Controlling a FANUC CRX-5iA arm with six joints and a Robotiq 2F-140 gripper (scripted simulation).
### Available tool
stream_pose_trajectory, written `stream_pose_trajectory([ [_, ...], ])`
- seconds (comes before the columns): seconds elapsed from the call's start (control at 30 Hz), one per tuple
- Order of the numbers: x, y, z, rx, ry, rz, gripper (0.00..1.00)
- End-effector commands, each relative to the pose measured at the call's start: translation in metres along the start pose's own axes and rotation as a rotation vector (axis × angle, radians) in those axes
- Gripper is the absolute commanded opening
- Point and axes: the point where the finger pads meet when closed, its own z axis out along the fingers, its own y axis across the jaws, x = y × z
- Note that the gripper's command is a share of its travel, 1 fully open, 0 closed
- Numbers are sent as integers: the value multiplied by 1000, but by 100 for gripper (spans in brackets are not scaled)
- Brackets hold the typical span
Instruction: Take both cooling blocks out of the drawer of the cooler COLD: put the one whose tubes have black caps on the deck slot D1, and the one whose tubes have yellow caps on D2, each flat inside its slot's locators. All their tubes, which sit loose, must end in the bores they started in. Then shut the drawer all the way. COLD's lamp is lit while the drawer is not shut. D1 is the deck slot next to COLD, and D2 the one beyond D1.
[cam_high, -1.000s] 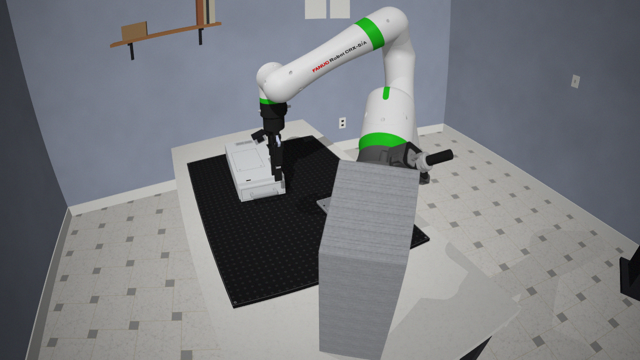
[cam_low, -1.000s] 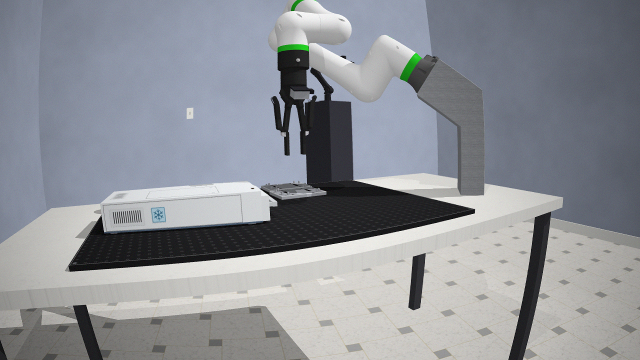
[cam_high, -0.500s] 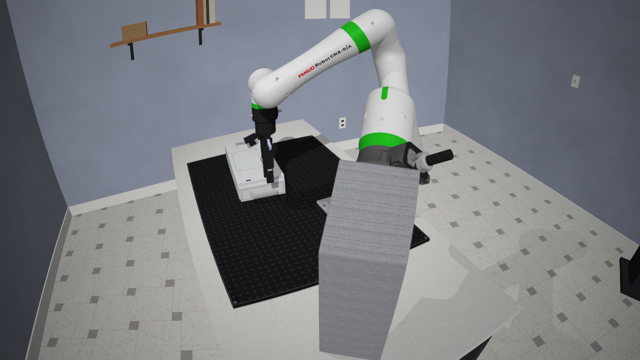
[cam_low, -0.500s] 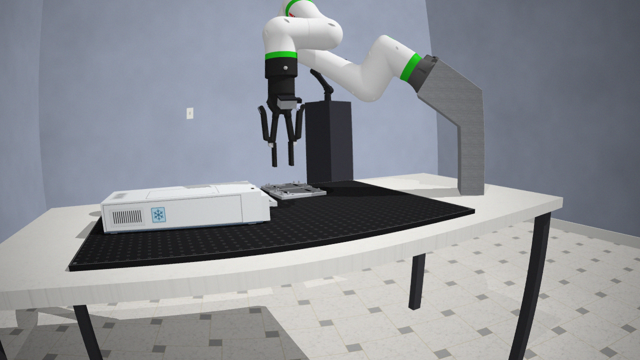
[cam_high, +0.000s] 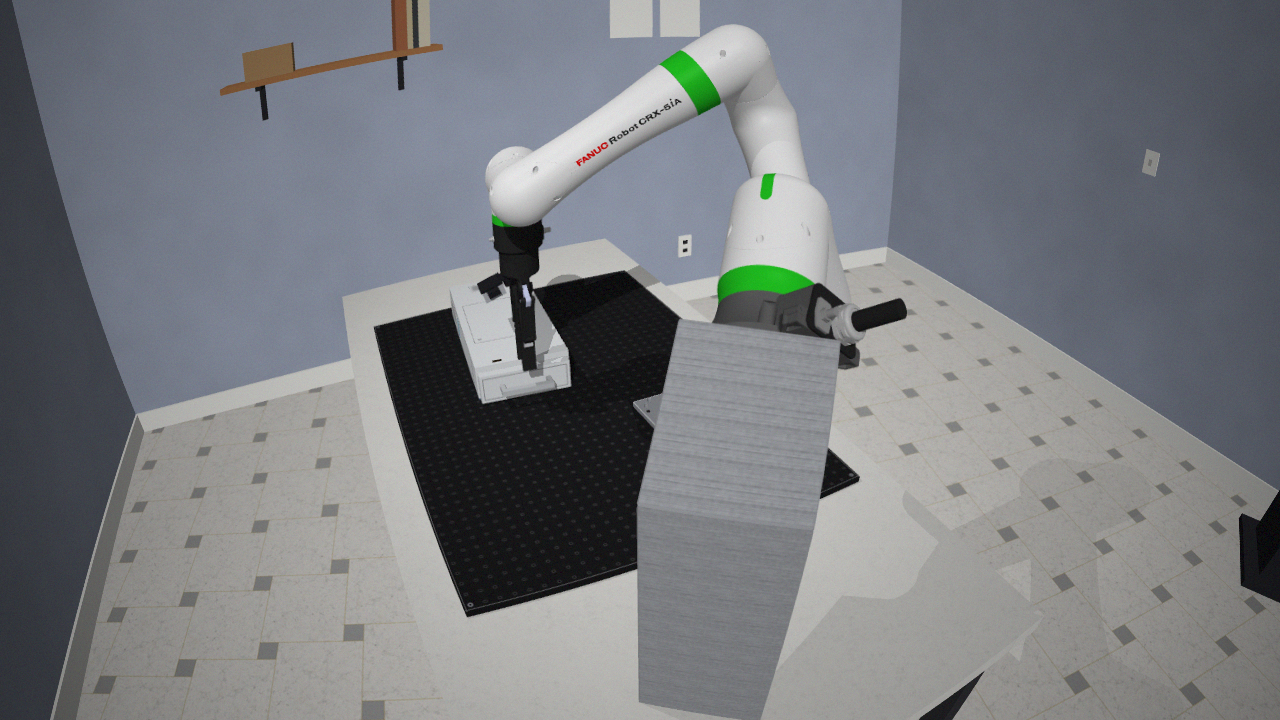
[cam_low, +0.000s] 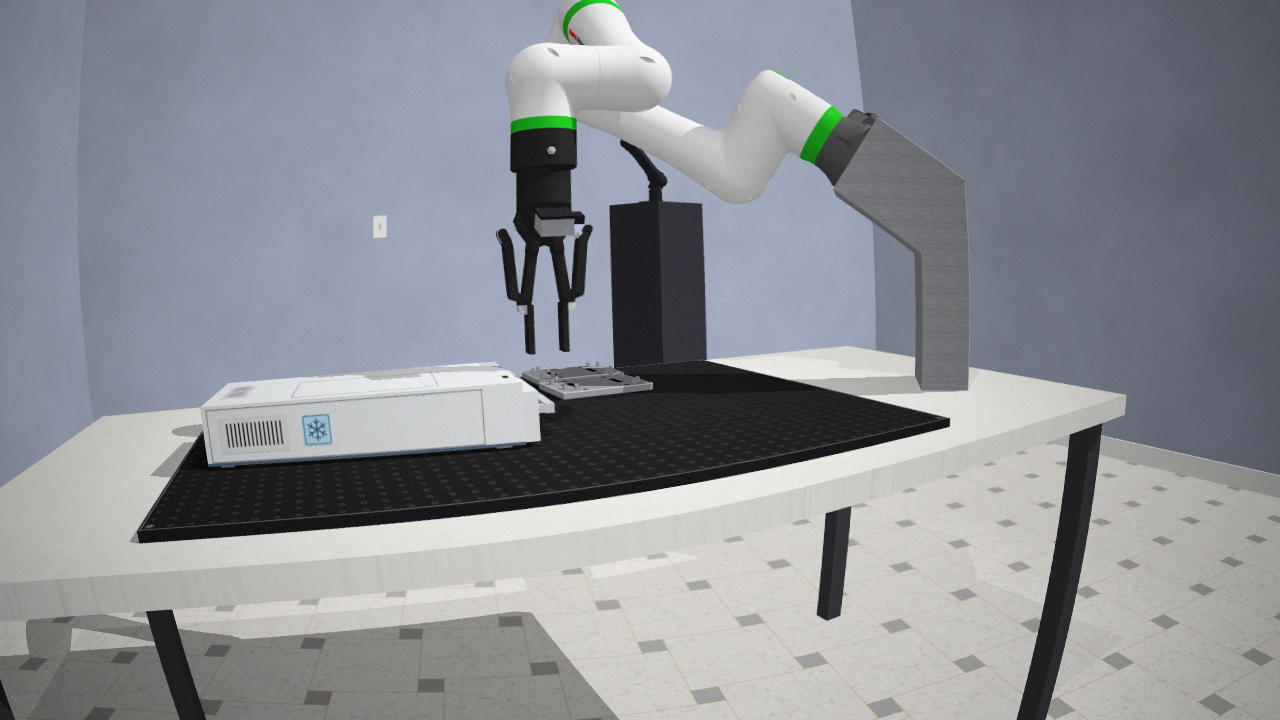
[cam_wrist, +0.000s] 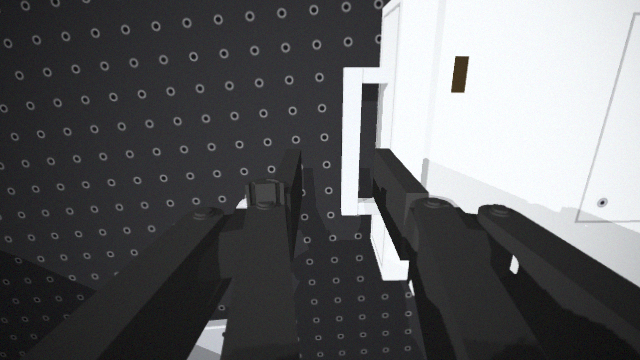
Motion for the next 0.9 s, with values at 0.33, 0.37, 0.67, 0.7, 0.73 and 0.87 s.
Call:
stream_pose_trajectory([
  [0.33, 0, 1, 13, -2, 1, 1, 34],
  [0.37, 0, 1, 14, -2, 1, 1, 34],
  [0.67, 0, 1, 24, -2, 1, 1, 34],
  [0.7, 0, 1, 25, -2, 1, 1, 34],
  [0.73, 0, 1, 26, -2, 1, 1, 34],
  [0.87, 0, 1, 32, -2, 1, 1, 34],
])
